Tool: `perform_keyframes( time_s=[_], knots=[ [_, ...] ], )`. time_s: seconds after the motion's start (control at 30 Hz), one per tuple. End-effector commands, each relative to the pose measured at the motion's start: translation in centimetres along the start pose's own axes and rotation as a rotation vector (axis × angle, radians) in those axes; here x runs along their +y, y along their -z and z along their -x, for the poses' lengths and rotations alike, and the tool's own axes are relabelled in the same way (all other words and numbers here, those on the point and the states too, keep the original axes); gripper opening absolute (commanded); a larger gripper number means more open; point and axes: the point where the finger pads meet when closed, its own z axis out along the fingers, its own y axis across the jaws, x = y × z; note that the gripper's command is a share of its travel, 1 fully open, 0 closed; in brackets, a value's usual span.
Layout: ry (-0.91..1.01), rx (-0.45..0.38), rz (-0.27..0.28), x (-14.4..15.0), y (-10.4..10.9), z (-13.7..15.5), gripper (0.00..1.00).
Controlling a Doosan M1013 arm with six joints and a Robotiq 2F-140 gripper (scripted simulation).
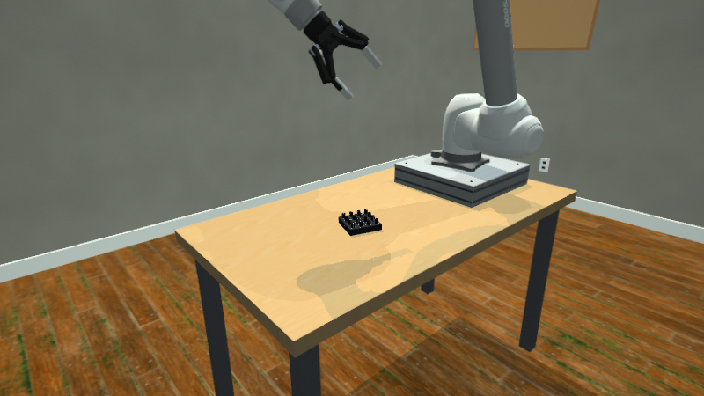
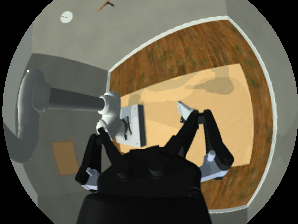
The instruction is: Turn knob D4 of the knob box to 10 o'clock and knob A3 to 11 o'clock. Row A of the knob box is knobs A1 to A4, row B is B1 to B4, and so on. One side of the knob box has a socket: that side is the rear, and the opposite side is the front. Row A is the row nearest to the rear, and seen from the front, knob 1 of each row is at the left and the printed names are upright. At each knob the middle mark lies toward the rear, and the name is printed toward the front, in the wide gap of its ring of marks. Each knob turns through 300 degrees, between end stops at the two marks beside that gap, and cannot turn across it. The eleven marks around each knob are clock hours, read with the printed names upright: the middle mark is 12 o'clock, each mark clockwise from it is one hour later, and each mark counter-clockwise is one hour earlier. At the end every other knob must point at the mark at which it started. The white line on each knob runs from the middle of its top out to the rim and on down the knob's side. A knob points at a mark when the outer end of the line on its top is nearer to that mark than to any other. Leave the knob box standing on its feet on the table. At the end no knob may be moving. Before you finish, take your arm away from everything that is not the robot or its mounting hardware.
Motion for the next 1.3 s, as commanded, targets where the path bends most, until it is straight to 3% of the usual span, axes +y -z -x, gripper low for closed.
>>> perform_keyframes(
  time_s=[0.0,0.17,0.23,0.27,0.73,0.8,0.83,1.27],
  knots=[
    [-0.147,-0.033,0.041,1.9,-2.6,0.9,1.0],
    [-0.293,-0.064,0.086,3.6,-5.2,2.0,1.0],
    [-0.293,-0.064,0.086,3.6,-5.2,2.0,1.0],
    [-0.377,-0.08,0.115,4.6,-6.7,2.6,1.0],
    [-0.755,-0.131,0.274,8.5,-13.7,6.1,1.0],
    [-0.755,-0.131,0.274,8.5,-13.7,6.1,1.0],
    [-0.834,-0.136,0.314,9.2,-15.1,6.9,1.0],
    [-1.154,-0.119,0.503,11.8,-21.1,10.2,1.0]
  ],
)
